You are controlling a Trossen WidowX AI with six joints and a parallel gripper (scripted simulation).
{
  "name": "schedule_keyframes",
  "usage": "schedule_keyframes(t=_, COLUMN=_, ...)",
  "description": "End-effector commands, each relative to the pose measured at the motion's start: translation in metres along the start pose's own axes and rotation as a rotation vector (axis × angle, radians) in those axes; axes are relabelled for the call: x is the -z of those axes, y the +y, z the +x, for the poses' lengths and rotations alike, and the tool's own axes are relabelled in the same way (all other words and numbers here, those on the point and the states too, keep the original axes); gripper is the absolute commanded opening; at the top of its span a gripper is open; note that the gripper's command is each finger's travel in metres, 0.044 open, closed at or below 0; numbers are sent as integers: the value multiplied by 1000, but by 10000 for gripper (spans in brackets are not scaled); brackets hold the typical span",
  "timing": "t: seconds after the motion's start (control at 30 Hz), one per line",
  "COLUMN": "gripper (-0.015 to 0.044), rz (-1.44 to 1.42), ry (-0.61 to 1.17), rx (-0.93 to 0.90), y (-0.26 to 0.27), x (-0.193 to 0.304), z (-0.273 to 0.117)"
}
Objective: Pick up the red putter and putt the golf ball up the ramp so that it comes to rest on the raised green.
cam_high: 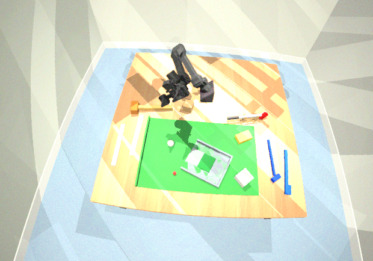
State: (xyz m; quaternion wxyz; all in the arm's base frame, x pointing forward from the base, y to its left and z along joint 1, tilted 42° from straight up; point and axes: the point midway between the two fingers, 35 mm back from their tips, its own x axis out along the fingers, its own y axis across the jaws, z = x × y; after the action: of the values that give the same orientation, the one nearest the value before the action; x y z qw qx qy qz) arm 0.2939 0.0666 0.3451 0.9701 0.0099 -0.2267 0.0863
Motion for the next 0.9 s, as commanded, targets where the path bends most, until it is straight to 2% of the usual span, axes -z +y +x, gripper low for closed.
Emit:
schedule_keyframes(t=0.0, gripper=426, rz=-3, ry=11, rx=-2, y=1, x=2, z=1)
schedule_keyframes(t=0.2, gripper=440, rz=-131, ry=349, rx=-109, y=40, x=84, z=19)
schedule_keyframes(t=0.4, gripper=440, rz=-329, ry=710, rx=-301, y=90, x=173, z=5)
schedule_keyframes(t=0.63, gripper=440, rz=-625, ry=1087, rx=-610, y=140, x=257, z=-54)
schedule_keyframes(t=0.87, gripper=440, rz=-1018, ry=1430, rx=-1053, y=171, x=314, z=-148)
